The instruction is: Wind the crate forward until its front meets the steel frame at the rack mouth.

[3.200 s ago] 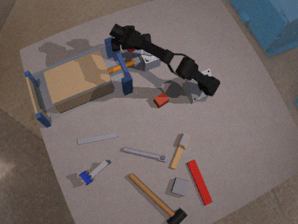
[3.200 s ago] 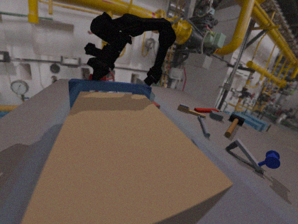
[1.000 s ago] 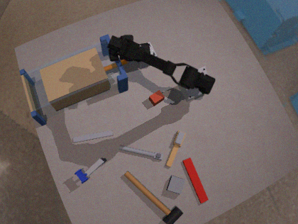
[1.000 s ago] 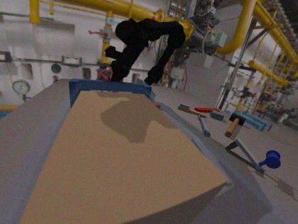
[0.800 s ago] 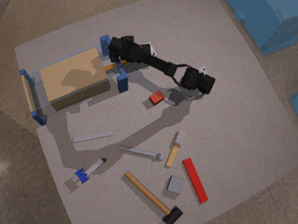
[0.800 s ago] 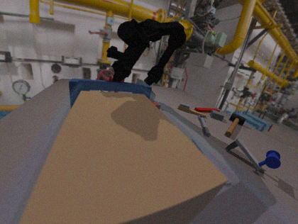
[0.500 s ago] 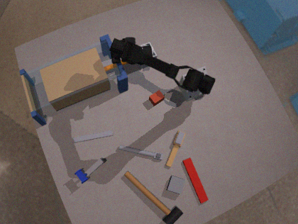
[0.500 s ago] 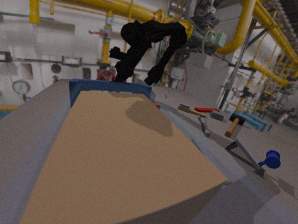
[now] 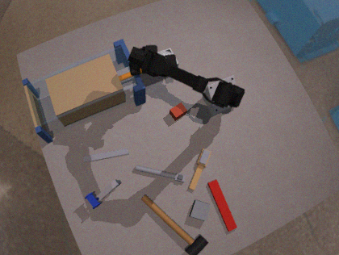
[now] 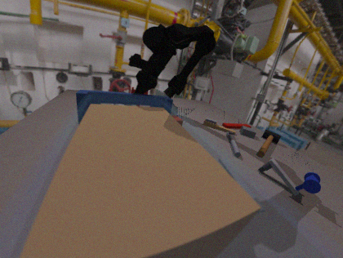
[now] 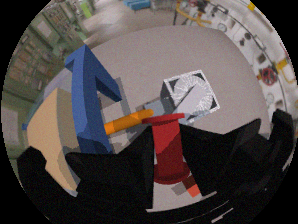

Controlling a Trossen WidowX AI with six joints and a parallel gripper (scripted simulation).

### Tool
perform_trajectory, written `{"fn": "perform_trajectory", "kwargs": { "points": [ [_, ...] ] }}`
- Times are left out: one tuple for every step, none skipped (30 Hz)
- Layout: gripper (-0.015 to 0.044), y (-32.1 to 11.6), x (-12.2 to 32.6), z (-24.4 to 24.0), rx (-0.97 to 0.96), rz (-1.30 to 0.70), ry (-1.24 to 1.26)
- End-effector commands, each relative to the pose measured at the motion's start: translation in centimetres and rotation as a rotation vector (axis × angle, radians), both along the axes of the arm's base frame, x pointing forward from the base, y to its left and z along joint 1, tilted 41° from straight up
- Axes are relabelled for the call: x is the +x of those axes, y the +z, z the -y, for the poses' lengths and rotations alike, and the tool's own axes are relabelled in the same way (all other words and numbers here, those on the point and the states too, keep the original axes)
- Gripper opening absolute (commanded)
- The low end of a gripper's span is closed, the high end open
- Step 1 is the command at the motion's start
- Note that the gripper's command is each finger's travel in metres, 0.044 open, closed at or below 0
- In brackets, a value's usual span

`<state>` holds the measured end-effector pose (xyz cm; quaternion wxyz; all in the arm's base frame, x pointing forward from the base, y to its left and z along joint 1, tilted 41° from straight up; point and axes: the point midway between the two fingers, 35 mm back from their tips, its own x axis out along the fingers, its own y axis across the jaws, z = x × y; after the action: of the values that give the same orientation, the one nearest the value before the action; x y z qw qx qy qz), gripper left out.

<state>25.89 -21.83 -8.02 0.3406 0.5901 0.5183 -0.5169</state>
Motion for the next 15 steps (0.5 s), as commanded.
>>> {"fn": "perform_trajectory", "kwargs": {
  "points": [
    [0.0000, 0.46, -0.52, -1.20, 0.022, -0.009, 0.002],
    [0.0000, 0.50, -0.56, -1.25, 0.022, -0.009, 0.002],
    [0.0000, 0.57, -0.64, -1.34, 0.022, -0.009, 0.002],
    [0.0000, 0.61, -0.68, -1.39, 0.022, -0.009, 0.002],
    [0.0000, 0.67, -0.76, -1.47, 0.022, -0.009, 0.002],
    [0.0000, 0.71, -0.80, -1.52, 0.022, -0.009, 0.002],
    [0.0000, 0.78, -0.88, -1.61, 0.022, -0.009, 0.002],
    [0.0000, 0.82, -0.93, -1.66, 0.022, -0.009, 0.002],
    [0.0000, 0.88, -1.01, -1.74, 0.022, -0.009, 0.002],
    [0.0000, 0.92, -1.06, -1.79, 0.022, -0.009, 0.002],
    [0.0000, 0.98, -1.14, -1.87, 0.023, -0.009, 0.002],
    [0.0000, 1.02, -1.19, -1.92, 0.023, -0.009, 0.002],
    [0.0000, 1.08, -1.28, -1.99, 0.023, -0.009, 0.002],
    [0.0000, 1.12, -1.33, -2.04, 0.023, -0.009, 0.002],
    [0.0000, 1.18, -1.41, -2.12, 0.023, -0.009, 0.002]
  ]
}}
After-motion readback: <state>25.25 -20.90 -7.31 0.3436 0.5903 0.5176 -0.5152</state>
